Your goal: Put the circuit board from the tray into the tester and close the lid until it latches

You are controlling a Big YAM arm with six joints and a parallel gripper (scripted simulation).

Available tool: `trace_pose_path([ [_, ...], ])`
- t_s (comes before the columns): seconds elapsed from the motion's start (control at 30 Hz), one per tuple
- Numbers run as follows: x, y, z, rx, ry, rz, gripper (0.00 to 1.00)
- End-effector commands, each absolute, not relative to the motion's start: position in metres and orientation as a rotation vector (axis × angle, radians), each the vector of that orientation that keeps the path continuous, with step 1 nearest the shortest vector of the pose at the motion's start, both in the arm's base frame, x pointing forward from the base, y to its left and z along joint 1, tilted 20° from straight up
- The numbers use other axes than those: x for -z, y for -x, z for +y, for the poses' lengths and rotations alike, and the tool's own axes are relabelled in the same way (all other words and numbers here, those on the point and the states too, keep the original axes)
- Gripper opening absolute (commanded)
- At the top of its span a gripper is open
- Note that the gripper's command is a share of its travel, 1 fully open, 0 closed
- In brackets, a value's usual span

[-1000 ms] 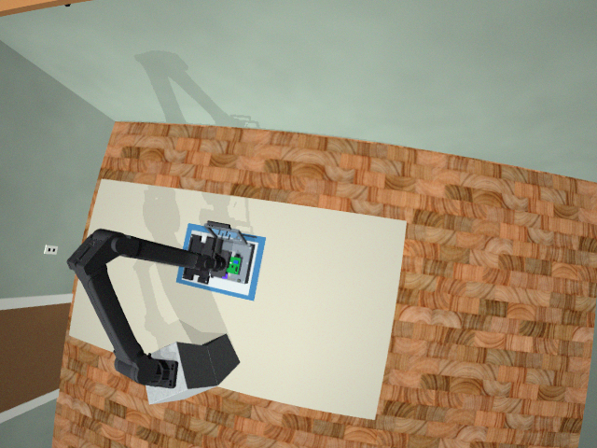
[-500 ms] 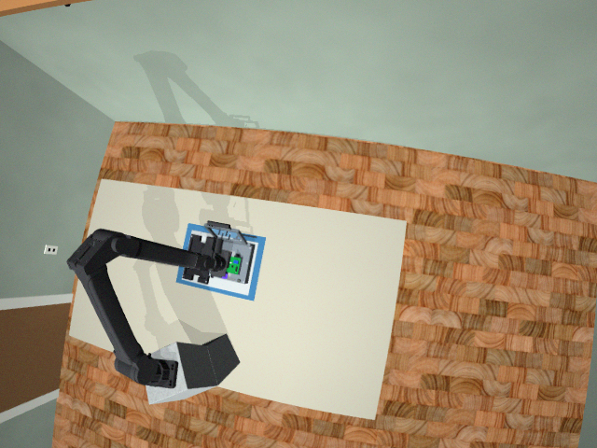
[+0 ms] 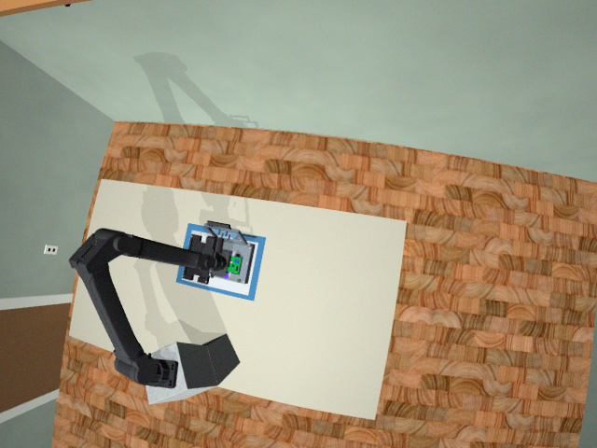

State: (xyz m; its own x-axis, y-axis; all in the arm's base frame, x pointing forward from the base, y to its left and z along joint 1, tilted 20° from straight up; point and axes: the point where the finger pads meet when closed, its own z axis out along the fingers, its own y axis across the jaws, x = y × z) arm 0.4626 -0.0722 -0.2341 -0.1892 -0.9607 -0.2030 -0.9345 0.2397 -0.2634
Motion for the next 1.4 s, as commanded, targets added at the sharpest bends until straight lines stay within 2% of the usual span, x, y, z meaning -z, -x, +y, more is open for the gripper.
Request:
trace_pose_path([
  [0.0,0.2244,-0.4707,-0.0714,0.136,1.748,2.180,0.72],
  [0.83,0.2287,-0.4705,-0.0710,0.135,1.747,2.181,0.72],
  [0.87,0.2289,-0.4705,-0.0709,0.134,1.747,2.181,0.92],
  [1.37,0.2301,-0.4700,-0.0707,0.133,1.748,2.182,0.92],
])
